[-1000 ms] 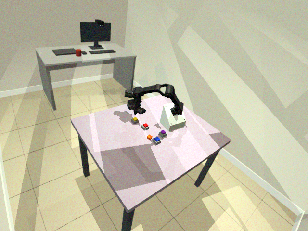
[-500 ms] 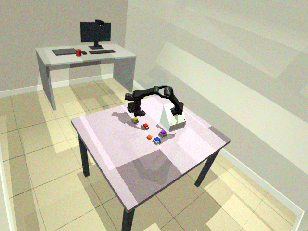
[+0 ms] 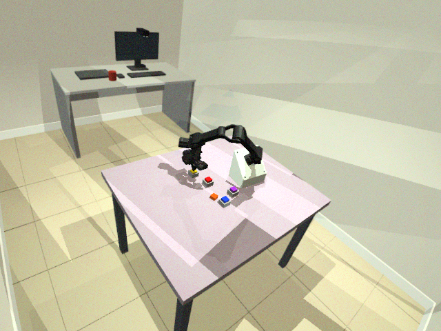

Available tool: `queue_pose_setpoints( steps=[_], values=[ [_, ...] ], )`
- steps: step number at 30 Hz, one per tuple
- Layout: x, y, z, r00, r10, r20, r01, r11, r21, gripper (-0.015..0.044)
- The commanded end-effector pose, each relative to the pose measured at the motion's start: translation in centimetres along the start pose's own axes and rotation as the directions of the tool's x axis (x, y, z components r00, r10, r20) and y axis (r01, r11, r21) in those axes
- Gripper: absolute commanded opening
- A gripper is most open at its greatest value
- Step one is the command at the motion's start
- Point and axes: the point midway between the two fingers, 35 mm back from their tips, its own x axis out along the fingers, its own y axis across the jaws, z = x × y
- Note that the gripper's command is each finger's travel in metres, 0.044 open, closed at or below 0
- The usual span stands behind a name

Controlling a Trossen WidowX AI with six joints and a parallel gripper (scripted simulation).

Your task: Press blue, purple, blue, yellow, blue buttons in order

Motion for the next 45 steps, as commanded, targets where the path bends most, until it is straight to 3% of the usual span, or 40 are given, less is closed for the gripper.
queue_pose_setpoints(
  steps=[1, 16, 20, 24, 28, 33, 45],
  values=[
    [0.3, 0.1, -0.1, 1.0, 0.005, 0.0, -0.005, 1.0, 0.007, 0.002],
    [0.3, 0.1, -0.1, 1.0, 0.005, 0.0, -0.005, 1.0, 0.007, 0.002],
    [-2.9, 0.0, 0.0, 1.0, 0.003, 0.0, -0.003, 1.0, 0.007, 0.002],
    [-3.5, 0.0, 0.0, 1.0, 0.003, 0.0, -0.003, 1.0, 0.007, 0.002],
    [-9.0, 0.0, 0.0, 1.0, 0.0, -0.001, 0.0, 1.0, 0.008, 0.002],
    [-9.4, 0.2, 0.0, 1.0, -0.001, -0.002, 0.001, 1.0, 0.008, 0.002],
    [-10.3, 18.5, 2.8, 0.999, -0.038, -0.002, 0.038, 0.999, -0.004, 0.002]
  ],
)
